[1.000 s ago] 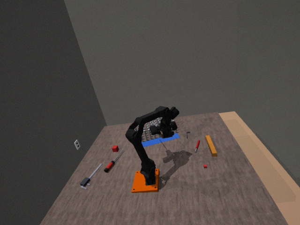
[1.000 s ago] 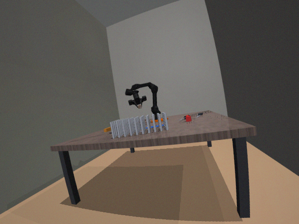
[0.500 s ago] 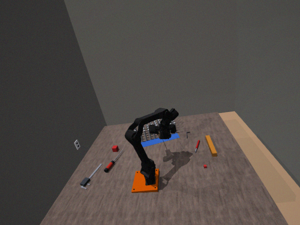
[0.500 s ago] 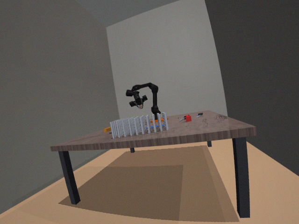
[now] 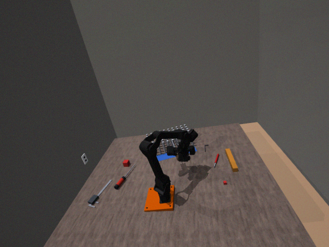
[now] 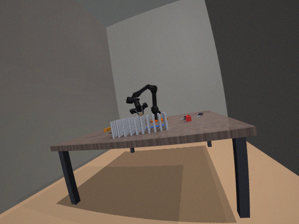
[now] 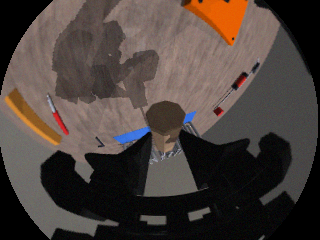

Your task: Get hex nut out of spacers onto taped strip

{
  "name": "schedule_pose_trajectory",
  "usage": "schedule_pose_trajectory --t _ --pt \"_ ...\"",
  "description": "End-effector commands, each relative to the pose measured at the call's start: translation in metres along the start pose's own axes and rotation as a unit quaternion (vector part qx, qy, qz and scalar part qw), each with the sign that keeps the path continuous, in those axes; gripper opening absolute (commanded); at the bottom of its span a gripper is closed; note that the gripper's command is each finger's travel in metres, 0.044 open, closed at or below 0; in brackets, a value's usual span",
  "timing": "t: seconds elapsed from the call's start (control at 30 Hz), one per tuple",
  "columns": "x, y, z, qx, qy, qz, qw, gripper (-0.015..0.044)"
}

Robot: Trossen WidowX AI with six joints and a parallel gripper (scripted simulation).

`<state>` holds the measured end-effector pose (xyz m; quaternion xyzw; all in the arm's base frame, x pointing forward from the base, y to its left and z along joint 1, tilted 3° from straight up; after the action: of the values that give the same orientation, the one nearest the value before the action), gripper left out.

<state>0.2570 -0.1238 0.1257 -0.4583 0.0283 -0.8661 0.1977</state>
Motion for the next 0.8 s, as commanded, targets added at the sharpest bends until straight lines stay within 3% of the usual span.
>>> schedule_pose_trajectory --t 0.0,0.37,0.77 --pt "-0.015 0.002 -0.011 -0.003 0.002 0.003 1.0 0.0" --pt "-0.056 0.001 -0.046 -0.004 0.002 0.003 1.0 0.0" --pt "-0.06 0.002 -0.044 -0.003 0.002 0.003 1.0 0.0"
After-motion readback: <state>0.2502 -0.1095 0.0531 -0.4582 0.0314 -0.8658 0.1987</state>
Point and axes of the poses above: the point midway between the two fingers, 35 mm back from their tips, its own x axis back along the fingers, its own y axis across the jaws, z = x × y, the point moved 1 cm from there along x, back along the fingers, and after that the axes turned 8 degrees about x, right-handed, at the moved point
